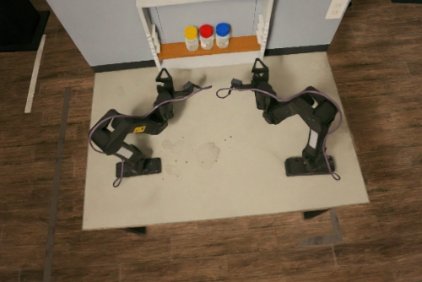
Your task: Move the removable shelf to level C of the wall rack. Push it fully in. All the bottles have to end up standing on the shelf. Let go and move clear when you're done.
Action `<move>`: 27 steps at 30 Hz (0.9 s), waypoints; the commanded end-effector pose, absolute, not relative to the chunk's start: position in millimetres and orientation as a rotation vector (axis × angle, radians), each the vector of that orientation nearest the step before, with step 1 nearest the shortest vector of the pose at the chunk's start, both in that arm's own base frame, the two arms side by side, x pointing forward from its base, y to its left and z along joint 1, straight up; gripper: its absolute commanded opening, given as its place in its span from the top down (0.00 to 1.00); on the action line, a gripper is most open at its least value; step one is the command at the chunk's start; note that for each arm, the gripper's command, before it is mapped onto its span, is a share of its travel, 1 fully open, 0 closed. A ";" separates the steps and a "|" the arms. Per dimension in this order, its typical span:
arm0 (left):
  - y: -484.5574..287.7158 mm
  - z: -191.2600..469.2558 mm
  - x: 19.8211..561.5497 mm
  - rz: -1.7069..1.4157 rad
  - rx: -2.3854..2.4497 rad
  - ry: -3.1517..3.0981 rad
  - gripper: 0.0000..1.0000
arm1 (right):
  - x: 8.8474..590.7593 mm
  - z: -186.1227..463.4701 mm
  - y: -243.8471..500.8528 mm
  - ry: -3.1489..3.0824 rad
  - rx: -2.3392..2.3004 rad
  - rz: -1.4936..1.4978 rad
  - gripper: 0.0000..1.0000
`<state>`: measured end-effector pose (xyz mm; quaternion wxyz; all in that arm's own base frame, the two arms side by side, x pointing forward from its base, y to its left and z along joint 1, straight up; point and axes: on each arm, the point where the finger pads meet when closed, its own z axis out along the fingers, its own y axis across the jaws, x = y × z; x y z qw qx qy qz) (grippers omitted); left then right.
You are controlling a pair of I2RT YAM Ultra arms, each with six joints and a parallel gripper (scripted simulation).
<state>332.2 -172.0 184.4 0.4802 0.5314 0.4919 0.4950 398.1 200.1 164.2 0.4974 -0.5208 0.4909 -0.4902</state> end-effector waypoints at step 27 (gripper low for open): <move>-180.4 187.8 365.6 1.179 1.228 1.179 0.00 | 431.7 158.7 206.0 1.176 -1.230 -1.176 0.00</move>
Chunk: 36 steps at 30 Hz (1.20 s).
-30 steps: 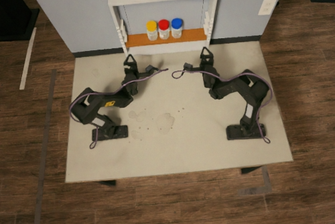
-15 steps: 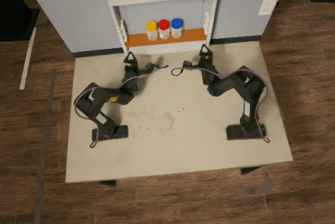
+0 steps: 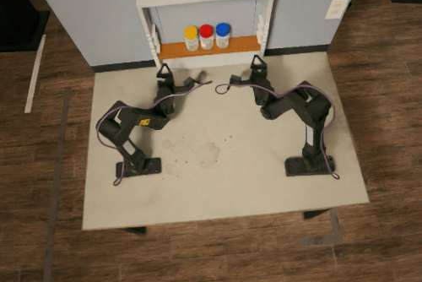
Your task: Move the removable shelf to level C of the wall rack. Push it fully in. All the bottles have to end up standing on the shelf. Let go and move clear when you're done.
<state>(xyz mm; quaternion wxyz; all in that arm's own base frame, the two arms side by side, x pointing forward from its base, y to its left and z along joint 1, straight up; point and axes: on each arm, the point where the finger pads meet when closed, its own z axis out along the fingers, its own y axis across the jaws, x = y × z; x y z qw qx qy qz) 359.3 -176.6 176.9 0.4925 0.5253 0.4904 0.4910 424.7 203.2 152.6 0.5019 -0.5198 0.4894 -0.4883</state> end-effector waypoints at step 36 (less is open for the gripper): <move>-180.4 225.1 365.6 1.179 1.228 1.179 0.00 | 431.7 195.9 206.0 1.176 -1.230 -1.176 0.00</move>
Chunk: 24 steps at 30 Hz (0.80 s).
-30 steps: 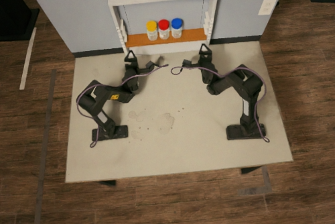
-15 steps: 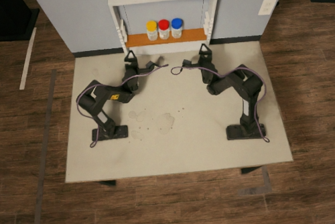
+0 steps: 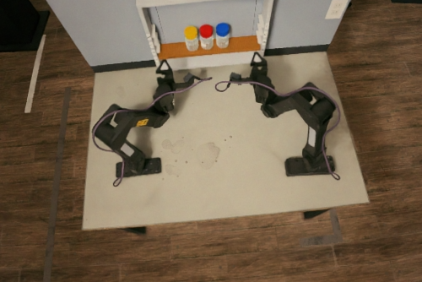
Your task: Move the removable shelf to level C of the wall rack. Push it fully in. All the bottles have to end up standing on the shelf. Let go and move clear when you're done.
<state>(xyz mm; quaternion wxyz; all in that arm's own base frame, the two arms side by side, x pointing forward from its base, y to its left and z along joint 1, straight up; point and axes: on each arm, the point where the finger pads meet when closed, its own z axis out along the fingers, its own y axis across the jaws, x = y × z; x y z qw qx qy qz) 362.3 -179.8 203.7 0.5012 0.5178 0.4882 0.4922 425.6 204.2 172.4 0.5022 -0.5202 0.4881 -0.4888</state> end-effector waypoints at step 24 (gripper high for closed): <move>-180.4 289.4 365.6 1.179 1.228 1.179 0.00 | 431.7 260.3 206.0 1.176 -1.230 -1.176 0.00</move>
